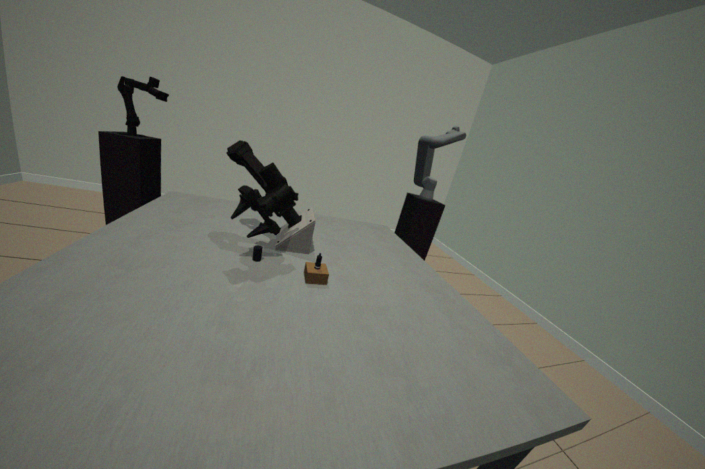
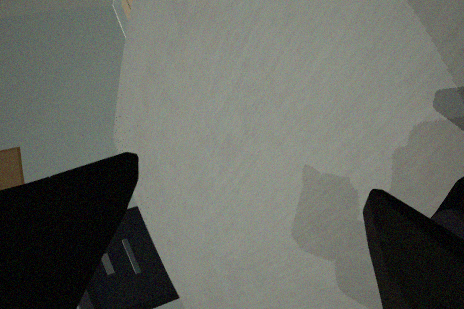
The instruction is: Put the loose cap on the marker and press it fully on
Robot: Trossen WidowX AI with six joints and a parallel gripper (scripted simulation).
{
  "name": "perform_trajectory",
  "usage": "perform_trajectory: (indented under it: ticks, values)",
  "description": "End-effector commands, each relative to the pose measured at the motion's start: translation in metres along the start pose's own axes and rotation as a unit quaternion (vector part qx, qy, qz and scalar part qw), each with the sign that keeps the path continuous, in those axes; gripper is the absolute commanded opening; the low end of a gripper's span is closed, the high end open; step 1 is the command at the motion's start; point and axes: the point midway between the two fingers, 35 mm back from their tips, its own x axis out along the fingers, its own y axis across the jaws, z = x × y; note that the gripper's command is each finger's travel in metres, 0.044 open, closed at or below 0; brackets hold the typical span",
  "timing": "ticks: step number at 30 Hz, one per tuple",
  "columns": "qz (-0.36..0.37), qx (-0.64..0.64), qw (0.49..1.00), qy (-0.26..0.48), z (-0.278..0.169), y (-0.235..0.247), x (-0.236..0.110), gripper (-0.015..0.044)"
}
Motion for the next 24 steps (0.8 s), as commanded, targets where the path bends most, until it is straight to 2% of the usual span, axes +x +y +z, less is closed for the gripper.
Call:
perform_trajectory:
  ticks: [1,6,10,14,24]
  values:
    - [0.000,-0.009,1.000,0.002,-0.002,0.000,0.000,0.0374]
    - [-0.009,-0.242,0.968,0.069,-0.043,0.003,0.003,0.0243]
    - [-0.026,-0.442,0.887,0.134,-0.070,-0.003,0.003,0.0243]
    - [-0.051,-0.613,0.762,0.202,-0.080,-0.013,-0.002,0.0243]
    - [-0.084,-0.761,0.571,0.297,-0.079,-0.016,-0.012,0.0243]
